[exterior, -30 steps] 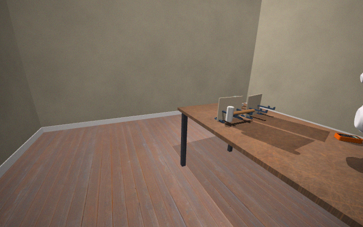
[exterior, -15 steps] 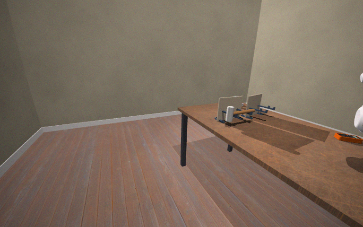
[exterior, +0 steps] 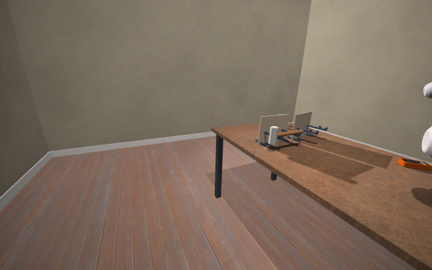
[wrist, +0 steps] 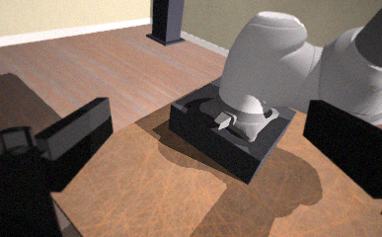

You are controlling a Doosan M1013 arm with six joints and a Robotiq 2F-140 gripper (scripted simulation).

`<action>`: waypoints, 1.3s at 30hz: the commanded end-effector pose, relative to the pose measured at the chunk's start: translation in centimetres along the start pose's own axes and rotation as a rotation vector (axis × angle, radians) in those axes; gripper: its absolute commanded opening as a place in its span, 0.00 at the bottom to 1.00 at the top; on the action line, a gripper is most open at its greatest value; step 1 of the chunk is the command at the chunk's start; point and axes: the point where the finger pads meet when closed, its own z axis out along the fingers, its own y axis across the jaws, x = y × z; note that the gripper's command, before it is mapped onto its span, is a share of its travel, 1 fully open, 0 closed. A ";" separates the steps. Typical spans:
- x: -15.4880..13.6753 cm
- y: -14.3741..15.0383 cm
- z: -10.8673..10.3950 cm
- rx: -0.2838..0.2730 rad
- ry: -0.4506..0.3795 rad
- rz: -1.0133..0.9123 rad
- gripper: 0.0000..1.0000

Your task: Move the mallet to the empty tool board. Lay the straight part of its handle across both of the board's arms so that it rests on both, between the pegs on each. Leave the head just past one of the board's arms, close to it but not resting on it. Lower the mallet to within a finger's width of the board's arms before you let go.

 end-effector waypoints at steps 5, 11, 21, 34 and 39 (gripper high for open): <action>-1.8 3.1 -1.6 0.094 -0.068 -0.231 1.00; -3.5 6.5 -3.0 0.198 -0.116 -0.463 1.00; -5.5 10.9 -4.6 0.337 -0.149 -0.750 1.00; -8.3 19.8 -6.9 0.609 -0.138 -1.258 1.00; -9.1 23.1 -7.5 0.708 -0.113 -1.429 1.00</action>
